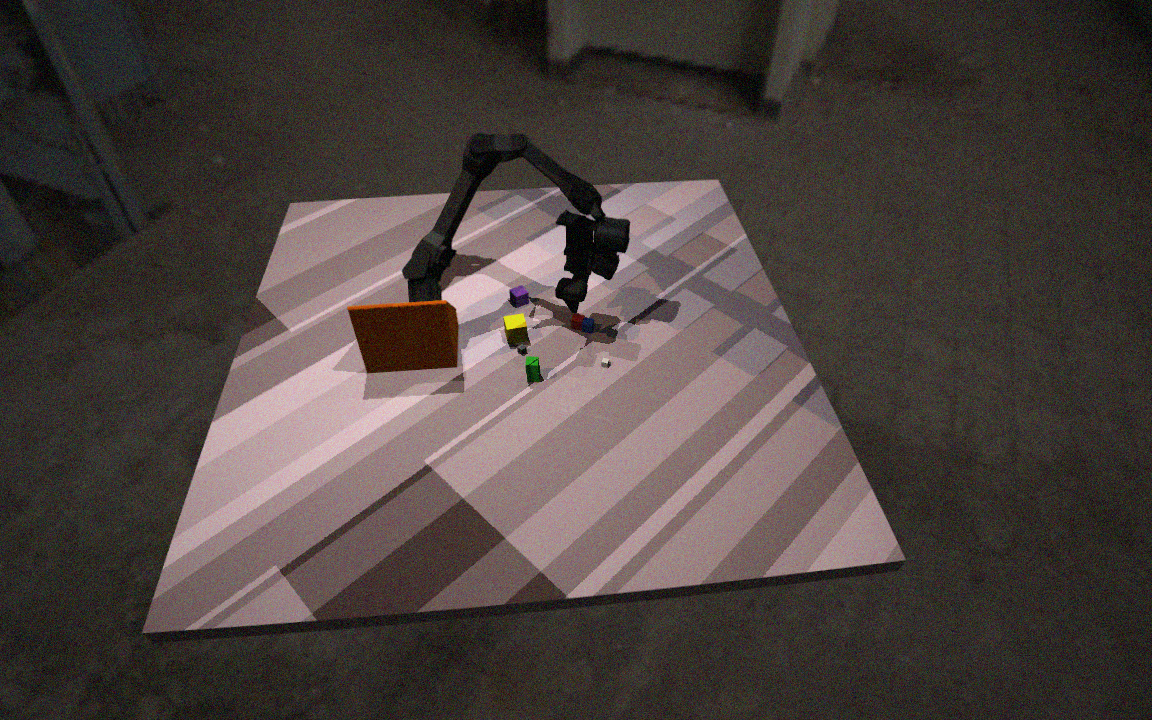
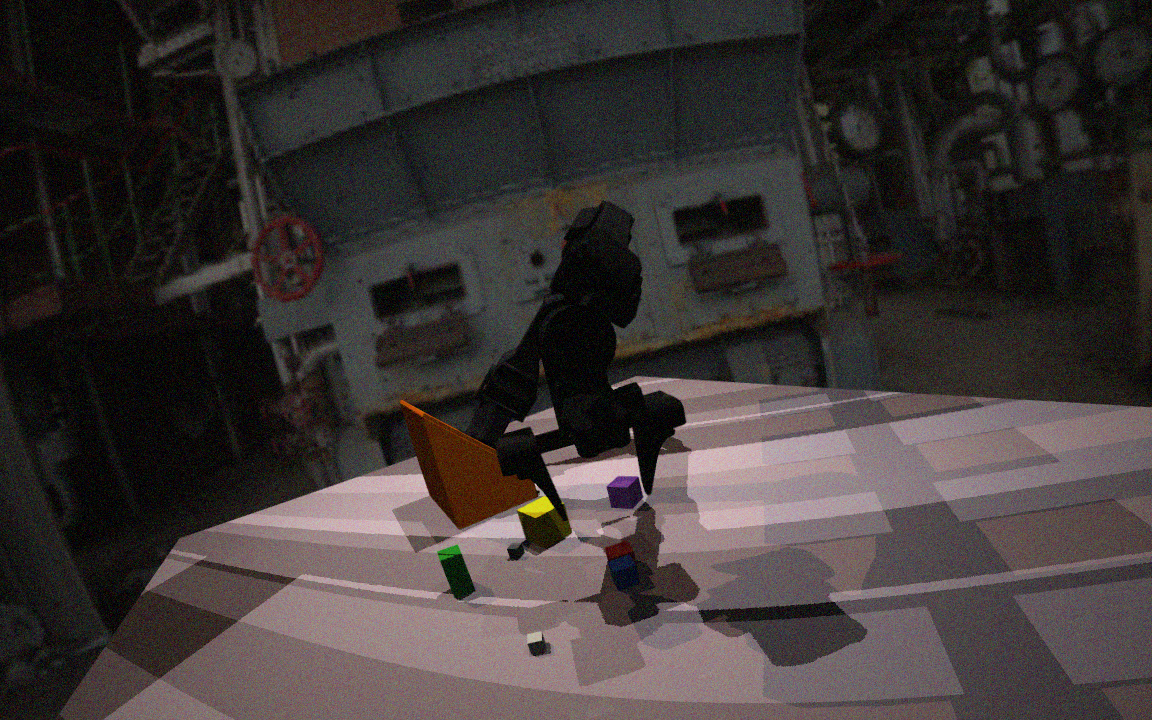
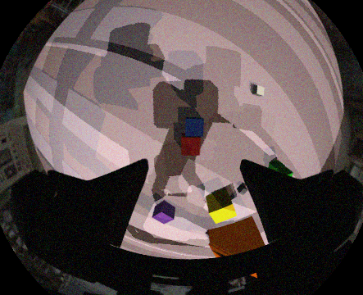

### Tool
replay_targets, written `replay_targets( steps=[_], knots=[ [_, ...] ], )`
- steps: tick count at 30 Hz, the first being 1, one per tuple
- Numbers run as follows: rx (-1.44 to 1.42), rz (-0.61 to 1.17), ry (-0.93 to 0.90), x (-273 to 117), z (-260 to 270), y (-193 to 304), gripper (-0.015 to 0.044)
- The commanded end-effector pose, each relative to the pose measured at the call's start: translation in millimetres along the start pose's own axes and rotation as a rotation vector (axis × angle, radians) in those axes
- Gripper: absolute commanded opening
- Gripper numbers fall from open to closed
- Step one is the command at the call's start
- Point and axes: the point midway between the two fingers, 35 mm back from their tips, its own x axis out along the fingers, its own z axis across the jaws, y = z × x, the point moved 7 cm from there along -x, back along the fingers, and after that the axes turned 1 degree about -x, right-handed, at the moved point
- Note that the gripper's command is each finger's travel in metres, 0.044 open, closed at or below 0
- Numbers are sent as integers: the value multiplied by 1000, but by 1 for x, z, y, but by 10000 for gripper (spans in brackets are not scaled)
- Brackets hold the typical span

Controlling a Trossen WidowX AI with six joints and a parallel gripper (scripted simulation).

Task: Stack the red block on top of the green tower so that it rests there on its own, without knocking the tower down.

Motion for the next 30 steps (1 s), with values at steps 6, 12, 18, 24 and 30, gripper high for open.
replay_targets(
  steps=[6, 12, 18, 24, 30],
  knots=[
    [-1, 6, -6, 40, 3, 3, 440],
    [-1, 6, -6, 43, 3, 3, 440],
    [-1, 6, -6, 51, 3, 3, 440],
    [-1, 6, -6, 61, 3, 3, 440],
    [-1, 7, -7, 71, 3, 3, 440]
  ],
)
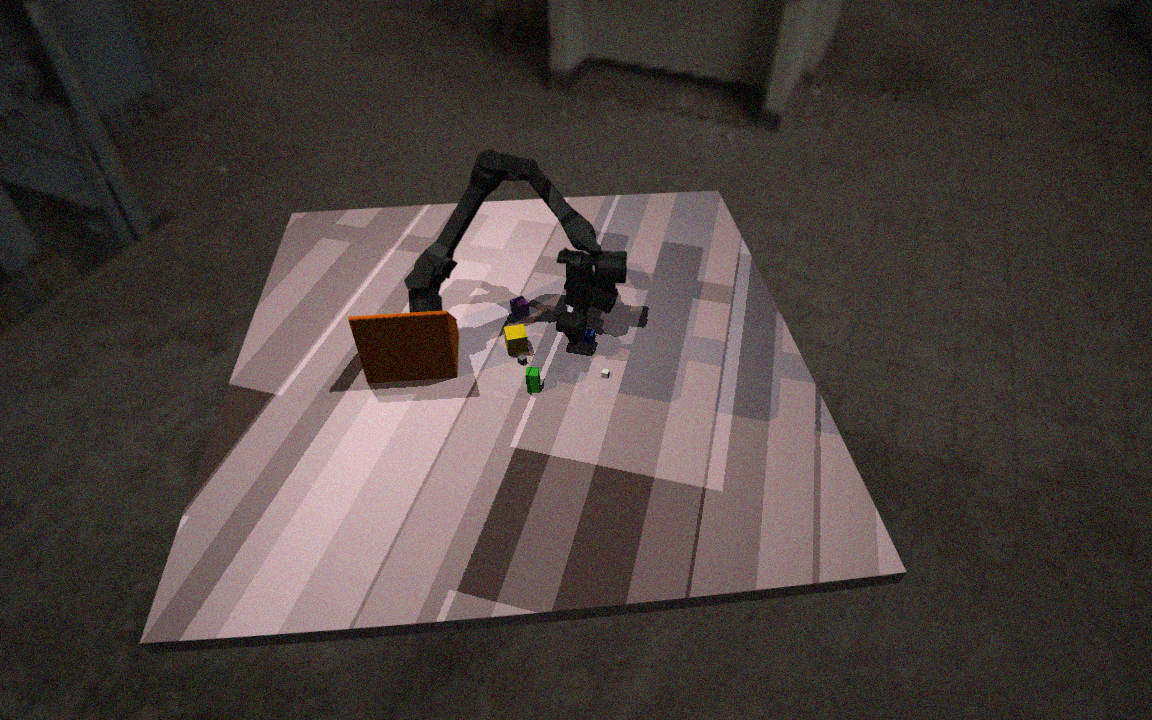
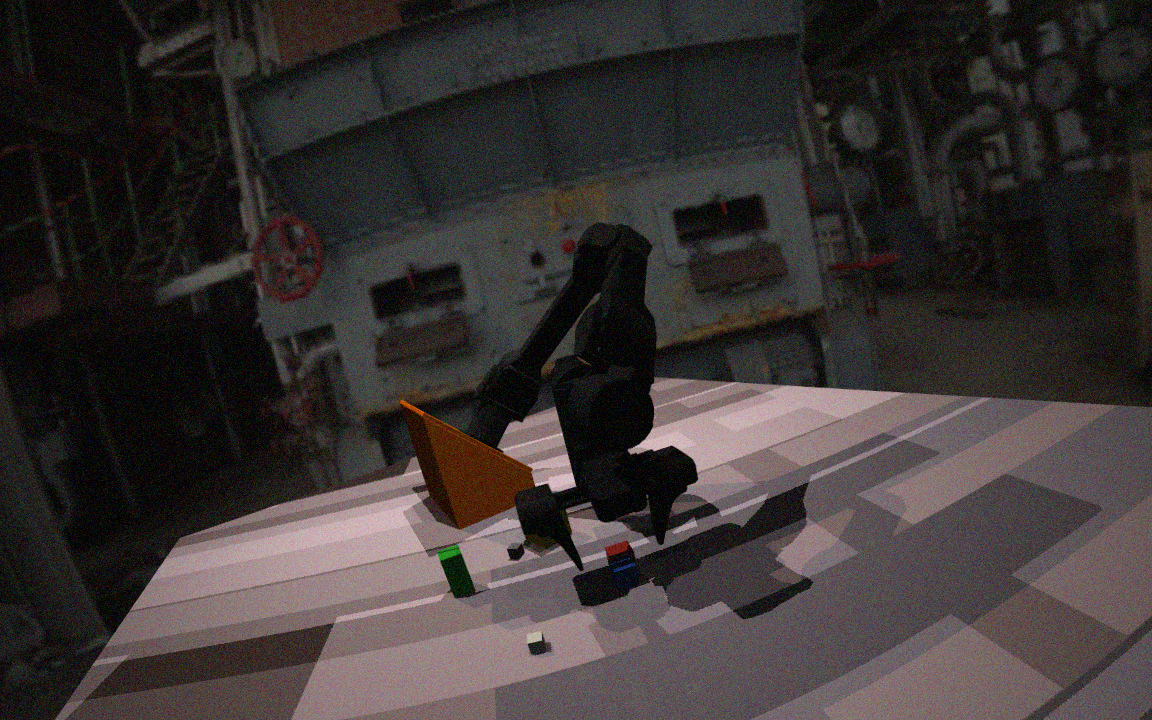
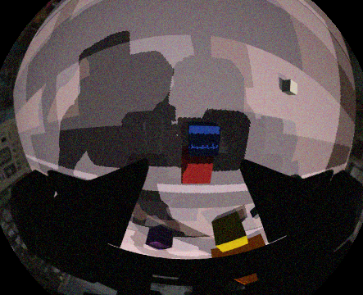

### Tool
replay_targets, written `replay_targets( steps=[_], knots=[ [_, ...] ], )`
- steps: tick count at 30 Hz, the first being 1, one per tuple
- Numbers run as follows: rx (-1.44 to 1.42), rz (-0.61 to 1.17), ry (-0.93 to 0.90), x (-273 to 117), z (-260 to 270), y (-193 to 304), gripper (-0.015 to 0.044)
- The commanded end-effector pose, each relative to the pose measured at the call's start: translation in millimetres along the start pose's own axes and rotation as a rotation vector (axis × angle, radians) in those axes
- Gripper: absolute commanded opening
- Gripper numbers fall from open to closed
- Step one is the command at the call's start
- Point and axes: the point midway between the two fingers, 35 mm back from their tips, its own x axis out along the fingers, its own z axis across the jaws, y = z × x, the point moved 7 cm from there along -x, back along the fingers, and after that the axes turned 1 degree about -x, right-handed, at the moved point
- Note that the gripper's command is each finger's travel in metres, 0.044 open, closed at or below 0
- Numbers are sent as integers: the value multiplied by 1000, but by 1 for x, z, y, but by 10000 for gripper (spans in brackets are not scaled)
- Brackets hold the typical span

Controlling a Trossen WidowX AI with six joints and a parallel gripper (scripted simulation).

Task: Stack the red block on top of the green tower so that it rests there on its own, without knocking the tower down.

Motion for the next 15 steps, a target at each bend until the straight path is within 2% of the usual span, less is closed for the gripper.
replay_targets(
  steps=[1, 15],
  knots=[
    [6, 7, -3, 7, -1, 1, 440],
    [6, 7, -3, 11, -1, 2, 440]
  ],
)
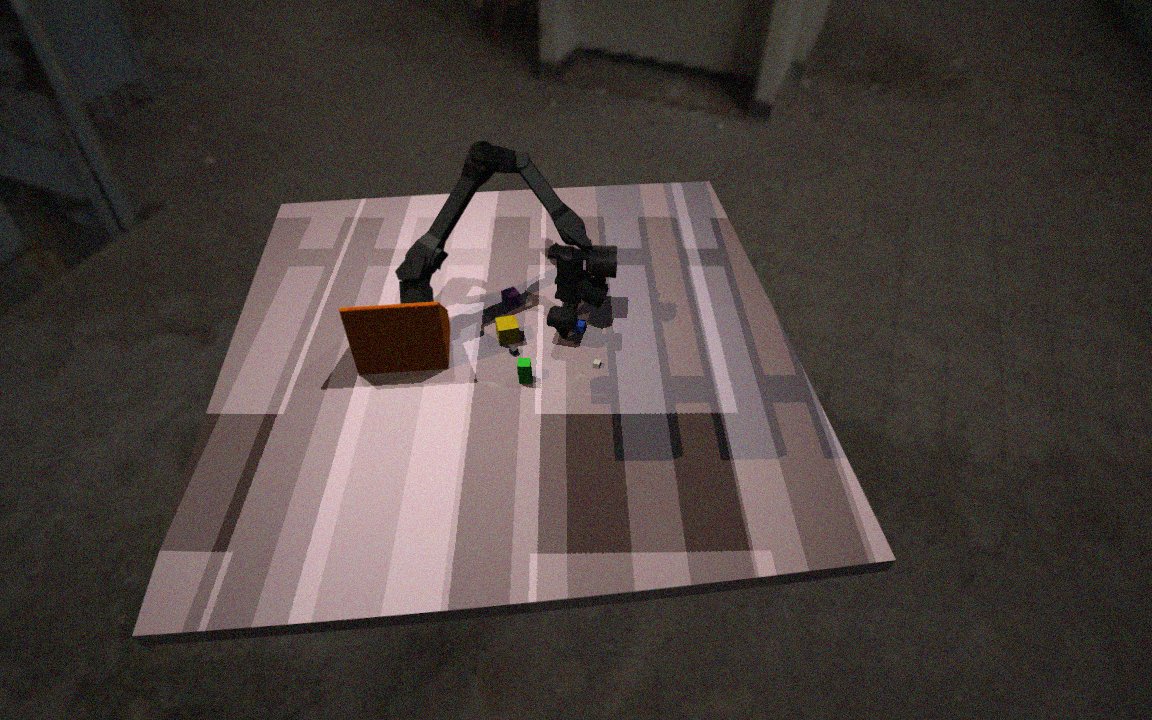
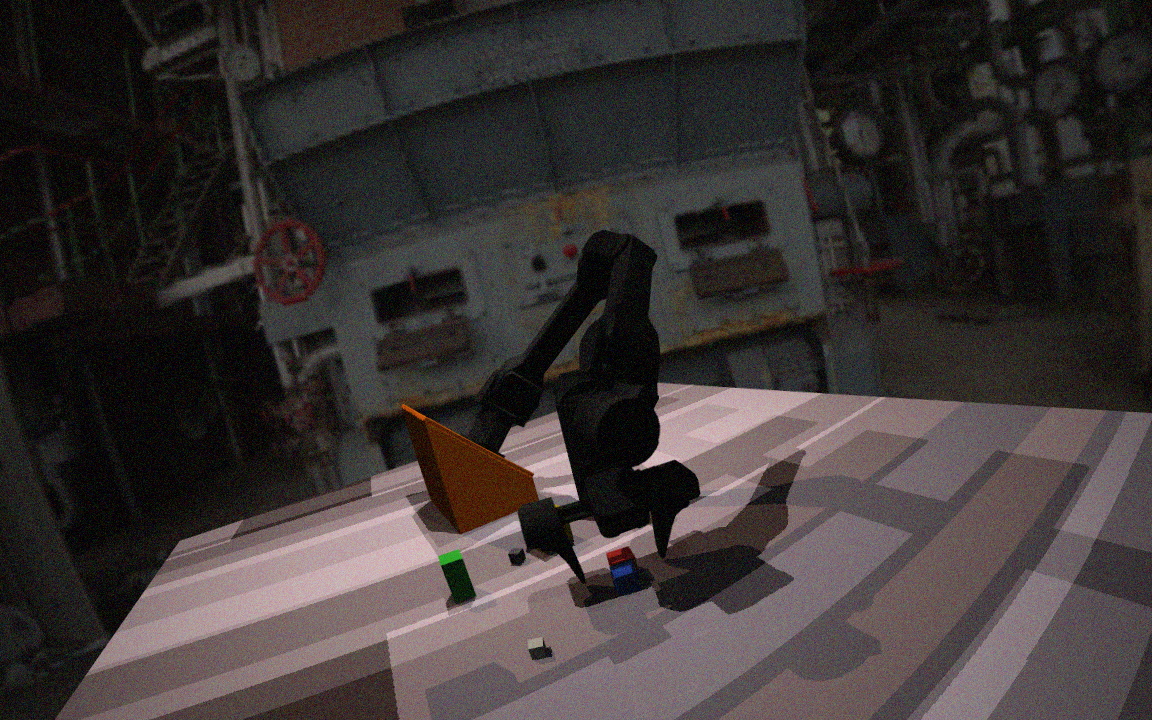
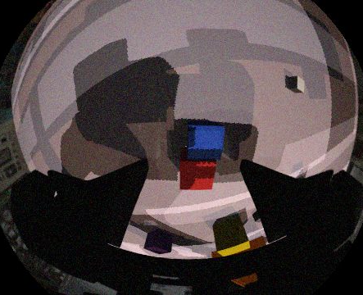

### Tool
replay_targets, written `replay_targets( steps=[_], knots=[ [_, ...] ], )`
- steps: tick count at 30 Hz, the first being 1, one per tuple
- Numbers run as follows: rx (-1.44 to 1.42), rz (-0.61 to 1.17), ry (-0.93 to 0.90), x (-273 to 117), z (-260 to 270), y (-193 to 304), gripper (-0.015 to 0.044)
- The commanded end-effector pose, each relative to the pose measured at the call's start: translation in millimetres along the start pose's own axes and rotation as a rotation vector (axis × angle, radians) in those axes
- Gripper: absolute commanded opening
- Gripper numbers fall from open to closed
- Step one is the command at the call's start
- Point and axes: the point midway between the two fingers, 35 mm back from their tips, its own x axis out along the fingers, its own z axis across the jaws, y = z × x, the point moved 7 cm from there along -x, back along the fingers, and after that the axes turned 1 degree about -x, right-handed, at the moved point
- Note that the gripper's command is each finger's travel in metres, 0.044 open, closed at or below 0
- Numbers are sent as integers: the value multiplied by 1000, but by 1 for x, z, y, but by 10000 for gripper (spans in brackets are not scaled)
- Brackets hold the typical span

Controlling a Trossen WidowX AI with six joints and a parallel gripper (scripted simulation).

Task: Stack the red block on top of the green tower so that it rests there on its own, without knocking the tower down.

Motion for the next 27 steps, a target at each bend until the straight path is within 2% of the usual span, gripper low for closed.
replay_targets(
  steps=[1, 3, 15, 23, 26, 27],
  knots=[
    [3, 1, -3, 1, 0, 0, 440],
    [3, 1, -3, 0, 0, 0, 440],
    [3, 1, -3, 0, 0, 0, 125],
    [3, 1, -3, 0, 0, 0, 72],
    [3, 1, -3, -6, 0, 0, 0],
    [3, 0, -3, -9, 0, 0, 0]
  ],
)
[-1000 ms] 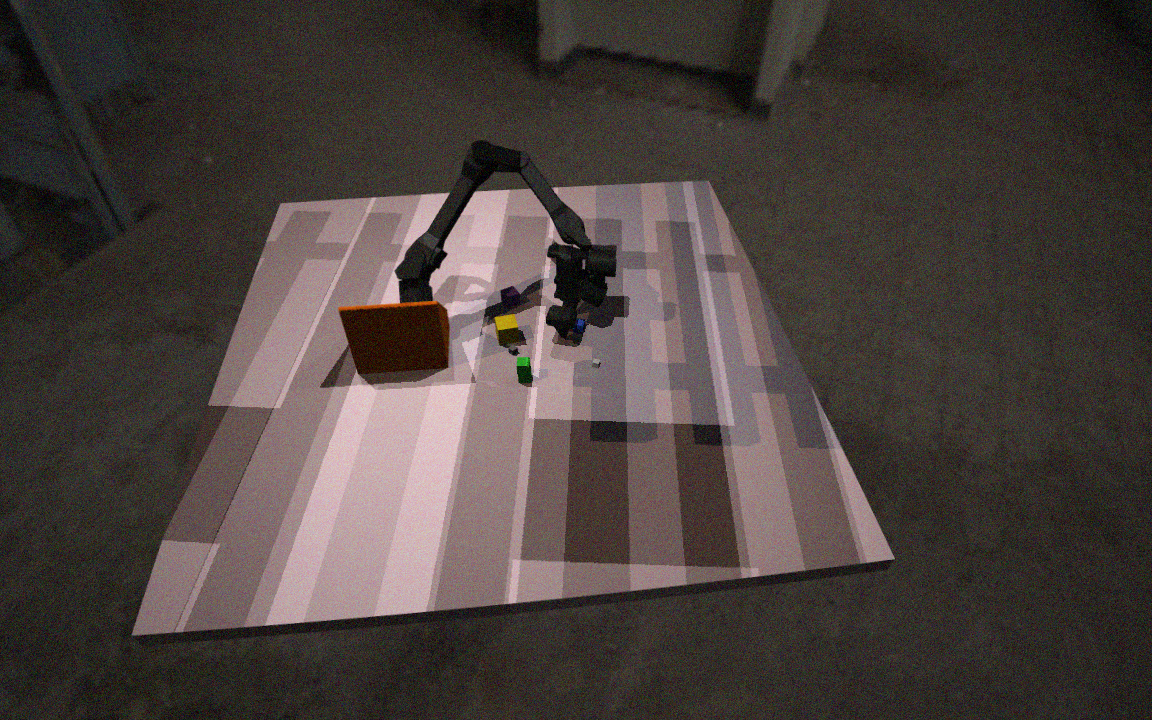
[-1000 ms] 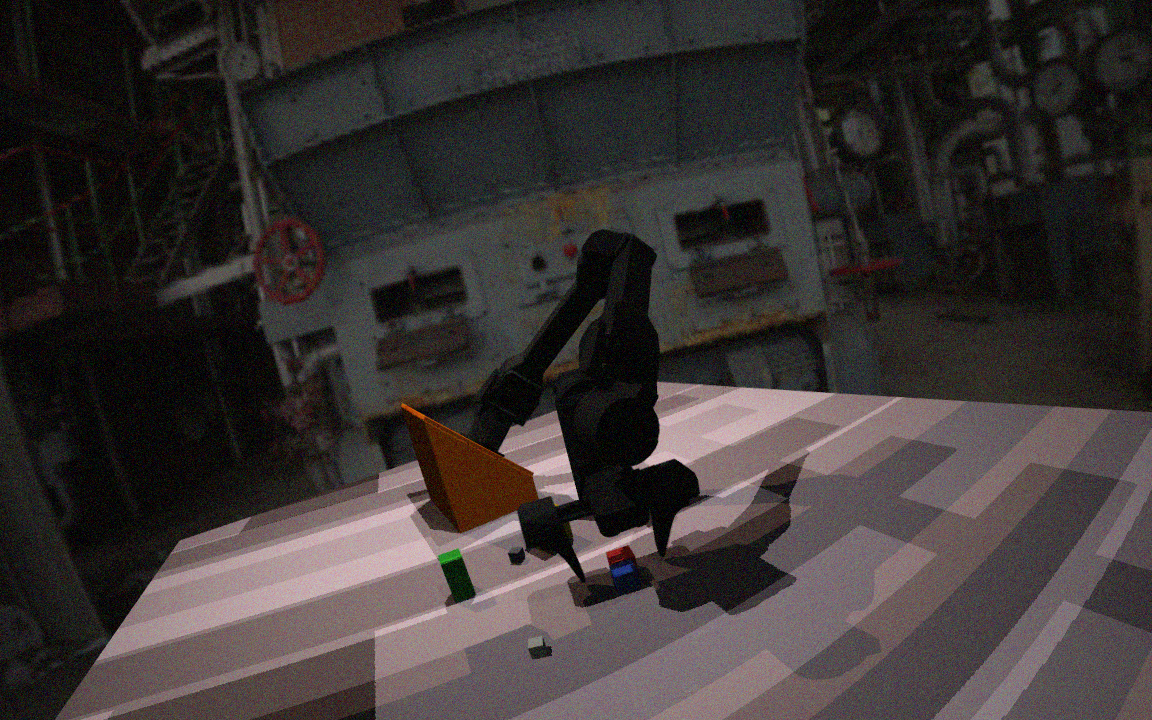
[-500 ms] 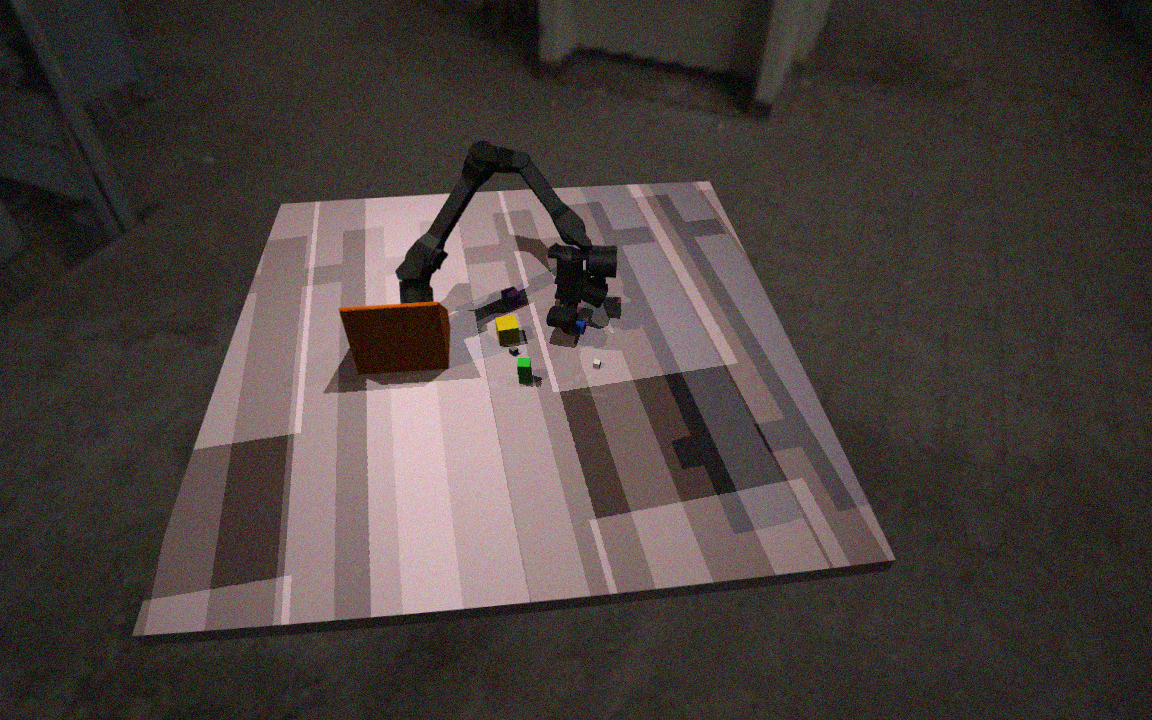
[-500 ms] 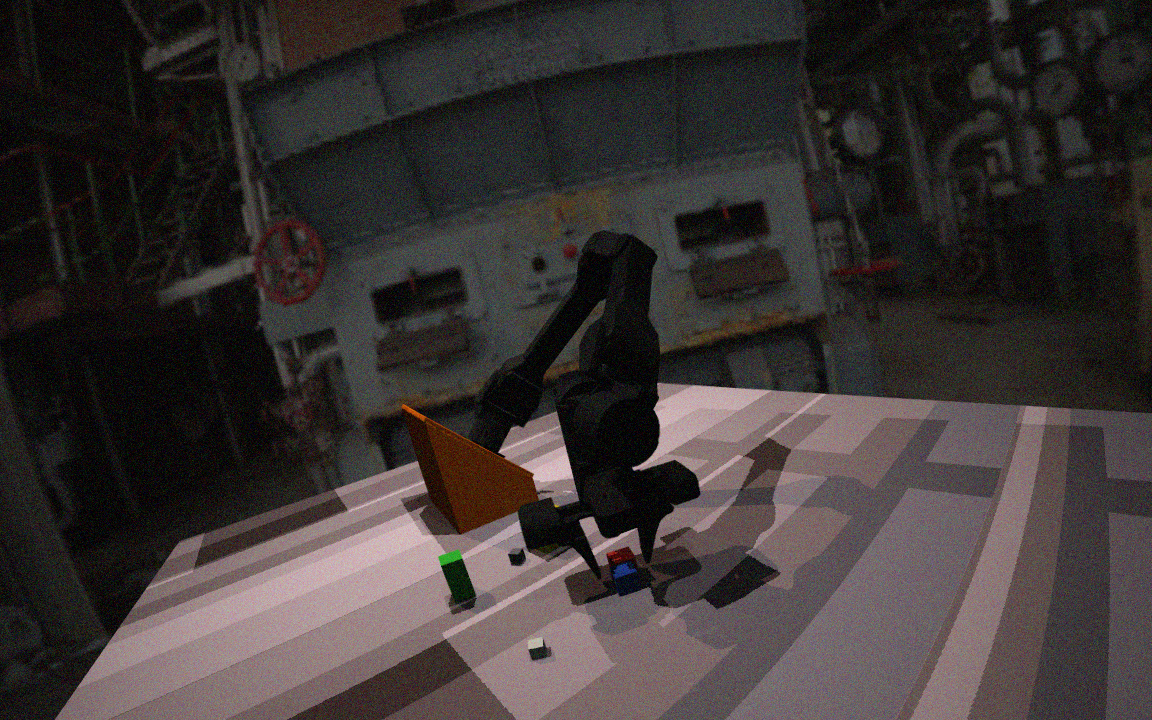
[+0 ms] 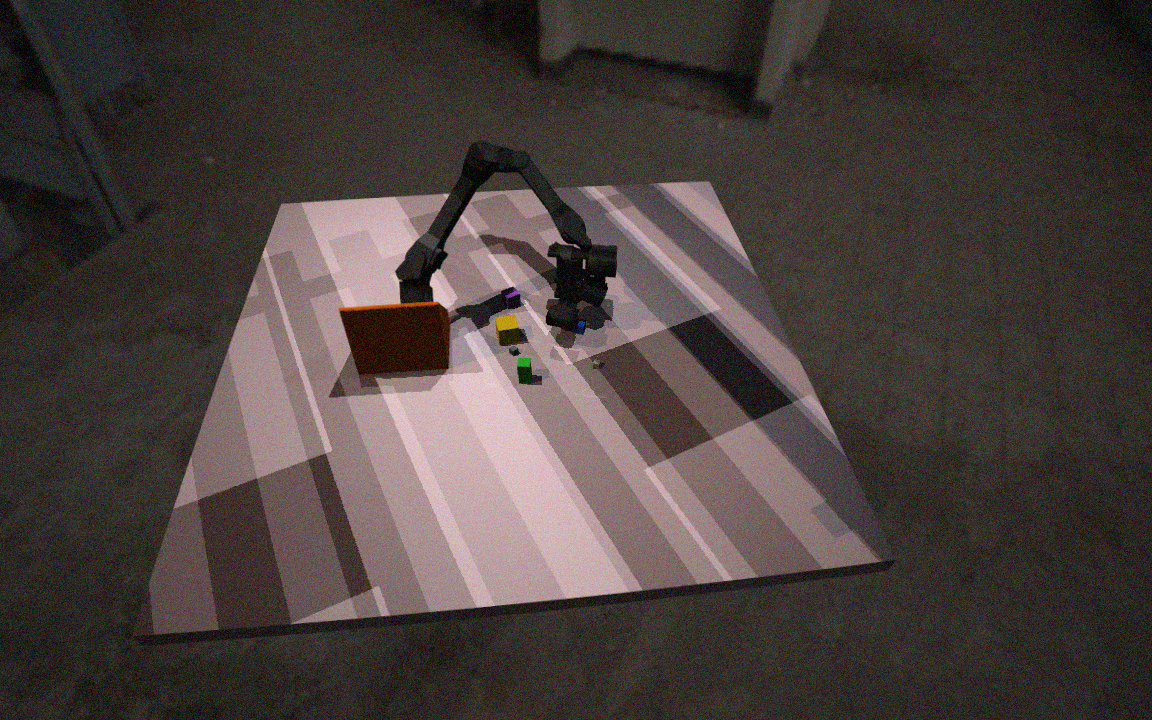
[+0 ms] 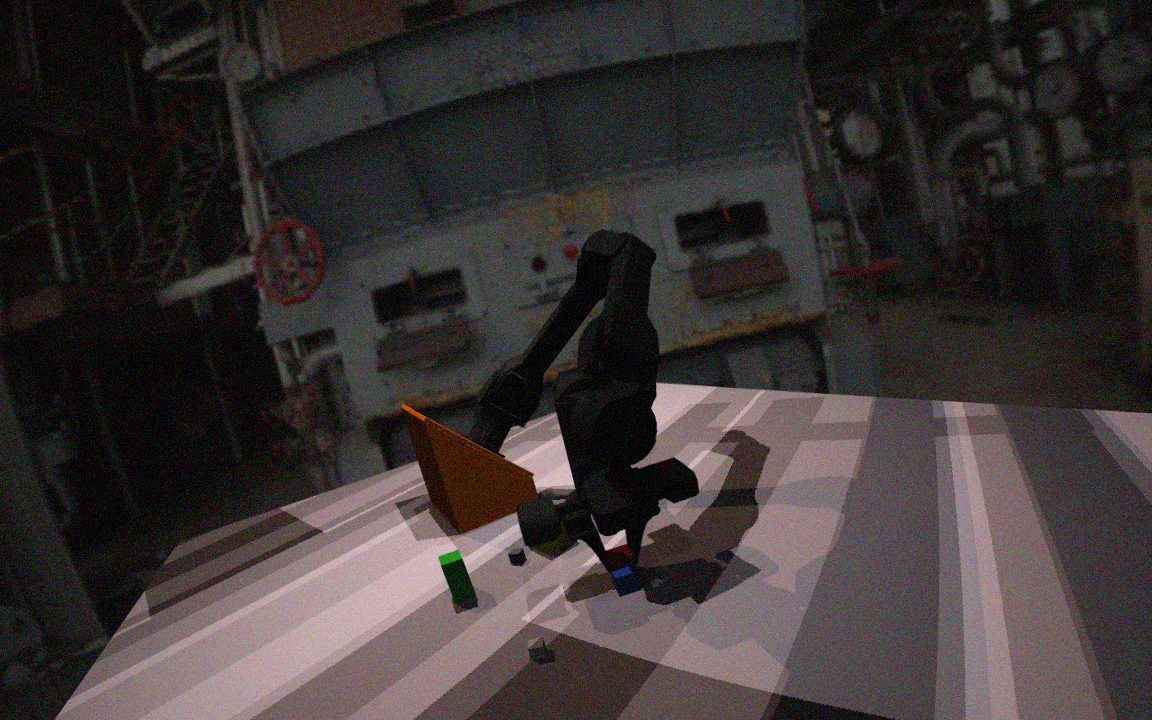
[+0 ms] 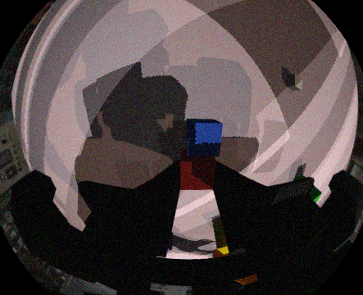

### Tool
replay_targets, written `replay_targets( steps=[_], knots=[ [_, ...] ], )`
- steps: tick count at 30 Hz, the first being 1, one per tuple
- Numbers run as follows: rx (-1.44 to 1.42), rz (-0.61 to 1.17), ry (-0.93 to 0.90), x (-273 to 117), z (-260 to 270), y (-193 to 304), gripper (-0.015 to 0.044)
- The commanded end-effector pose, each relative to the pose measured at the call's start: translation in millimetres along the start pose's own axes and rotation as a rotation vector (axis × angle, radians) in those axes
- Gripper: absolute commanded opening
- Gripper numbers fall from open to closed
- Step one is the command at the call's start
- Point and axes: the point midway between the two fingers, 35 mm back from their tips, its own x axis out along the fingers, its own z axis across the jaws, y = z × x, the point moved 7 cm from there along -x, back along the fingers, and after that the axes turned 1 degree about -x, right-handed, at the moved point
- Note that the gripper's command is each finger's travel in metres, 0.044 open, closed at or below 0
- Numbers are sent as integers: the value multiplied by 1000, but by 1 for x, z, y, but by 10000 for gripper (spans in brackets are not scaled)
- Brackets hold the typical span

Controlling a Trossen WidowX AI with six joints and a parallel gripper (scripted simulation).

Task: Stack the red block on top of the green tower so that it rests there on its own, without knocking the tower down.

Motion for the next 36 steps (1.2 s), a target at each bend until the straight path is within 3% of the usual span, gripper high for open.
replay_targets(
  steps=[1, 21, 29, 36],
  knots=[
    [-5, -5, -1, -10, 0, -1, 0],
    [-4, -5, 3, -112, 0, -1, 0],
    [-4, -6, 4, -116, -2, -2, 0],
    [0, -14, 20, -120, -51, 2, 0]
  ],
)
